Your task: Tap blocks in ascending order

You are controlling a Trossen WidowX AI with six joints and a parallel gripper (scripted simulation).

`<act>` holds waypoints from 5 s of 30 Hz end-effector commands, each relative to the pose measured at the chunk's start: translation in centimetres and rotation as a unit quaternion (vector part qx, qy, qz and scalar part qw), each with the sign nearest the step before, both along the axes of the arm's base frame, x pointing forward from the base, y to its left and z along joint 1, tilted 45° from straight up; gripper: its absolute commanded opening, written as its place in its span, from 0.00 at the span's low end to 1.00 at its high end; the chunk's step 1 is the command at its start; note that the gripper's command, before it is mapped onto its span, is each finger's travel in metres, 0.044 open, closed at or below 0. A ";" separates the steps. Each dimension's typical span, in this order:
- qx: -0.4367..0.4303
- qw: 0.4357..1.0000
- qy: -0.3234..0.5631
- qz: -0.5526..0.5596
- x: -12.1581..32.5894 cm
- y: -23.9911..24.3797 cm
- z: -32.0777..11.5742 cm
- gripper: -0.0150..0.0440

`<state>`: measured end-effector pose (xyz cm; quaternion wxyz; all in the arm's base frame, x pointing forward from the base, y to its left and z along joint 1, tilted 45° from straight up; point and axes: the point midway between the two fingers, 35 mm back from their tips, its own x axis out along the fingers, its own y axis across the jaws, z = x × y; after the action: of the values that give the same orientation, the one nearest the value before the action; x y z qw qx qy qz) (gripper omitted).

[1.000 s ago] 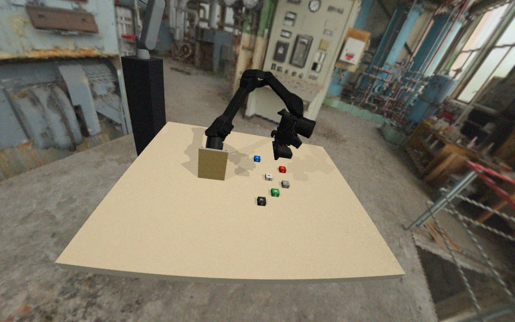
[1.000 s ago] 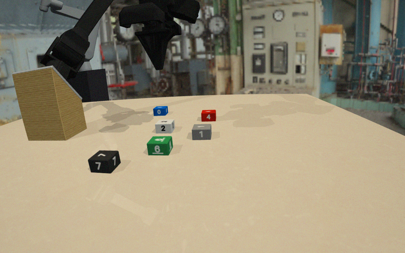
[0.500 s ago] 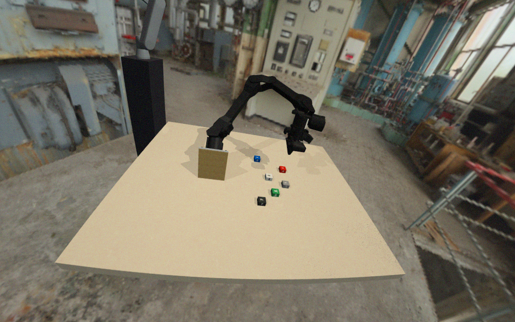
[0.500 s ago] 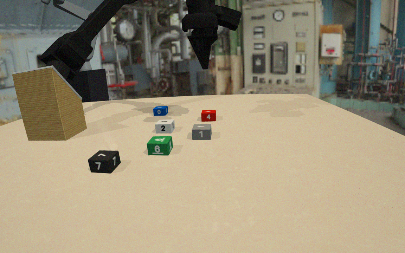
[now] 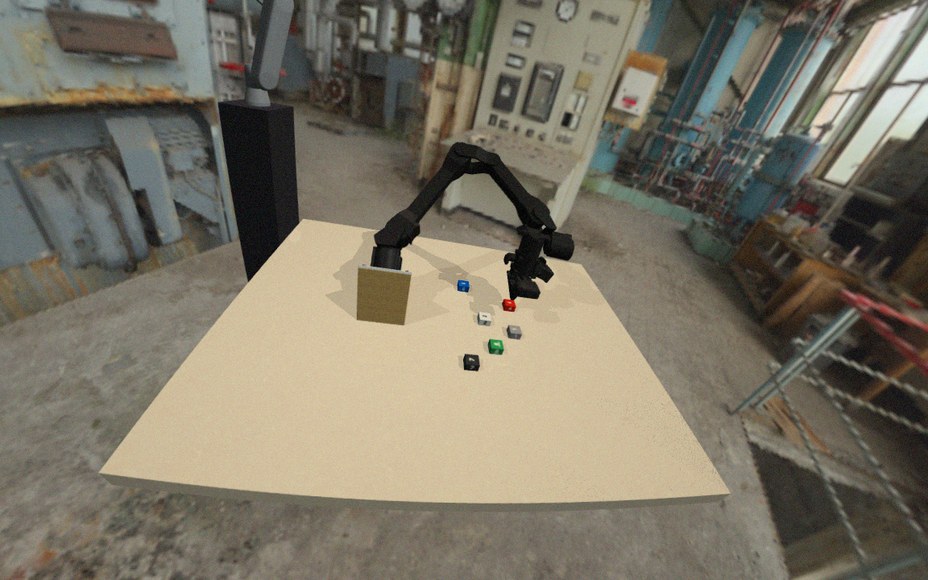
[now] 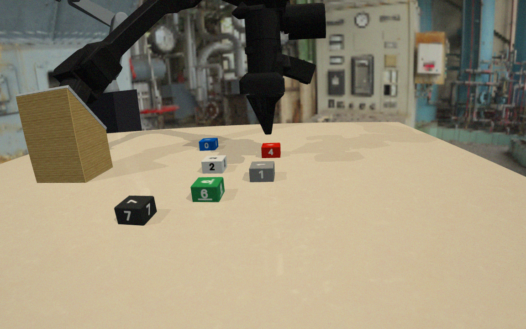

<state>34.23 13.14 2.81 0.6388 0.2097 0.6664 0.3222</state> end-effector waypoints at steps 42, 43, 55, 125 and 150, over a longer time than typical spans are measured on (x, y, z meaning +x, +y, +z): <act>-0.008 1.000 0.004 -0.003 0.3 -10.5 2.0 0.29; -0.010 1.000 0.004 -0.003 -0.1 -12.0 0.6 0.29; -0.004 1.000 0.005 0.000 -4.1 -19.2 -6.0 0.29; -0.007 1.000 0.006 0.000 -8.5 -24.4 -10.3 0.29; -0.005 1.000 0.005 0.000 -9.5 -17.5 -17.5 0.29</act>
<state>24.88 -4.85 -14.33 0.6369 0.2044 0.6721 0.3175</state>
